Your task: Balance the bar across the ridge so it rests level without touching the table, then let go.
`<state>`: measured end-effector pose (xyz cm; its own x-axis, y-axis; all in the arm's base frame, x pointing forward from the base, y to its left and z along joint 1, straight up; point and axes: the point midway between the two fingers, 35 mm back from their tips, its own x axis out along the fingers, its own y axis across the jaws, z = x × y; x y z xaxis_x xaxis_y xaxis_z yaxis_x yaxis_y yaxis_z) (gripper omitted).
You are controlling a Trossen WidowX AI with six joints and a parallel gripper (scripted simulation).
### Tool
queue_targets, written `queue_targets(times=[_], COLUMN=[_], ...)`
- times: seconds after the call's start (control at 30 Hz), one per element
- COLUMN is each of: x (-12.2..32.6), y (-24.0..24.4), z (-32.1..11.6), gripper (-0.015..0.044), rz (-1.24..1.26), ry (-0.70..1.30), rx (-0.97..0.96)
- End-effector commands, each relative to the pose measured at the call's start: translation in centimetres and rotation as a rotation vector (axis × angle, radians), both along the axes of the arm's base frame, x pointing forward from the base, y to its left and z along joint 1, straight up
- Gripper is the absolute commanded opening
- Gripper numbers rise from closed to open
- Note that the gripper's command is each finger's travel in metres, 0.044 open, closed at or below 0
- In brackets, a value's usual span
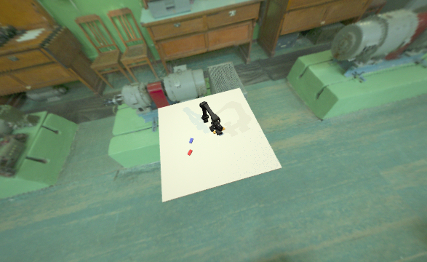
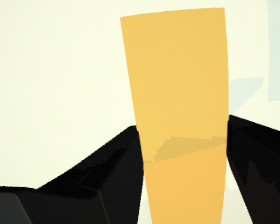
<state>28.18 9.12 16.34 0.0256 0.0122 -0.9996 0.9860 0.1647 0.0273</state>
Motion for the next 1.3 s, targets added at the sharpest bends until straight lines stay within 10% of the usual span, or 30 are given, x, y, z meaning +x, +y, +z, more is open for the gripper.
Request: queue_targets(times=[0.0,1.27], x=[-0.8,-1.6], y=[1.1,2.5], z=[-0.1,-4.5], gripper=[0.0000,0.0000], rz=[-0.007,-0.012], ry=[0.003,0.004], rx=[-0.003,-0.002])
